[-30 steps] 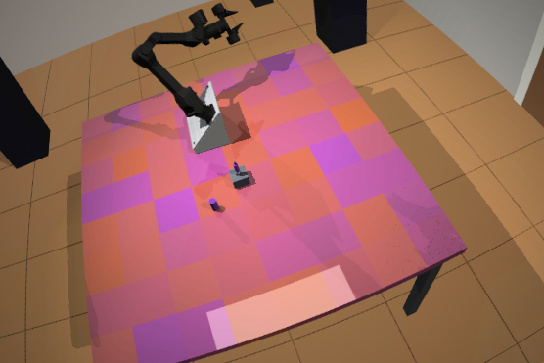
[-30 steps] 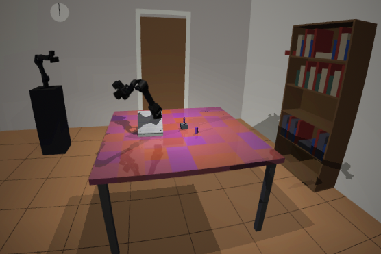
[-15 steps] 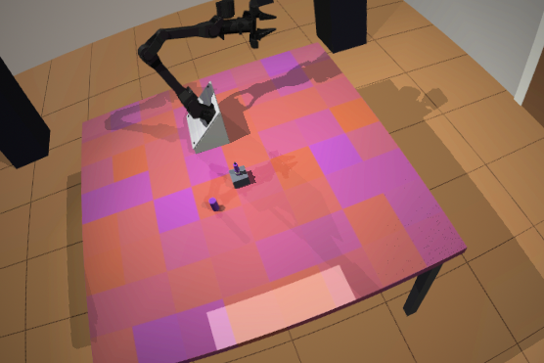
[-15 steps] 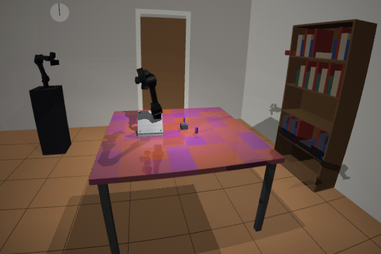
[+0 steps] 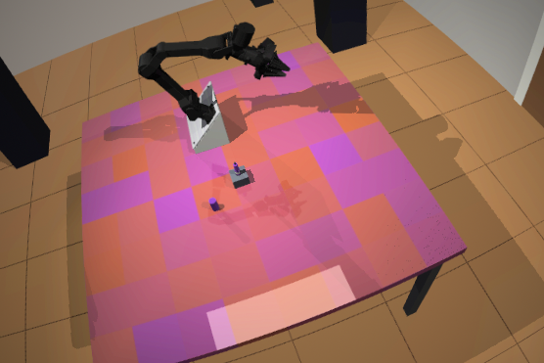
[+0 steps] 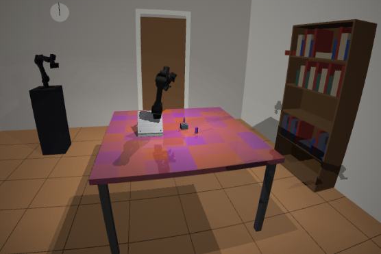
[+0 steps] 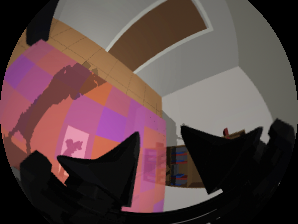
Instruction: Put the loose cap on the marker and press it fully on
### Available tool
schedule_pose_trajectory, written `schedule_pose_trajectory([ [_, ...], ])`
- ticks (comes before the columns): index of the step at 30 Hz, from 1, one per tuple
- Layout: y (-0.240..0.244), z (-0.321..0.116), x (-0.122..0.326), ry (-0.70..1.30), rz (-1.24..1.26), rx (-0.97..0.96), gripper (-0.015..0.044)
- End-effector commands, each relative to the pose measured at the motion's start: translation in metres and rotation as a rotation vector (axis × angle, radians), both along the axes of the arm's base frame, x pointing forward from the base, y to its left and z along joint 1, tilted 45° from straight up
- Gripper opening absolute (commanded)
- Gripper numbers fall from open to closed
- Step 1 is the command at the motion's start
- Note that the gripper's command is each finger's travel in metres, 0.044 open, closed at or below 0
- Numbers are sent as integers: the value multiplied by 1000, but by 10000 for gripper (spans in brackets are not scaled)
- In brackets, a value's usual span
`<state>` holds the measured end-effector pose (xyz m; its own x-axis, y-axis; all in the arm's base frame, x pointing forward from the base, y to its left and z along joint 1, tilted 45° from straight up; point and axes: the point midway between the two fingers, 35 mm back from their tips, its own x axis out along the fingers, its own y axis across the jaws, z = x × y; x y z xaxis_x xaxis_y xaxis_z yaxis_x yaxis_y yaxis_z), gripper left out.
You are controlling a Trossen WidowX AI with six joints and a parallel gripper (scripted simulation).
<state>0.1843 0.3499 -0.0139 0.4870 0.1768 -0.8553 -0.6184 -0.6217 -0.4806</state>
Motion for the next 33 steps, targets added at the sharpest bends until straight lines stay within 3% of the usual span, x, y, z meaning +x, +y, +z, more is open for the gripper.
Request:
schedule_pose_trajectory([
  [1,-26,8,38,-11,-150,-21,240],
  [8,-124,22,121,-25,-572,-102,240],
  [14,-225,38,159,-15,-920,-182,240],
  [26,-422,78,154,-4,-1540,-410,240],
  [33,-448,64,150,-5,-1569,-425,240],
])
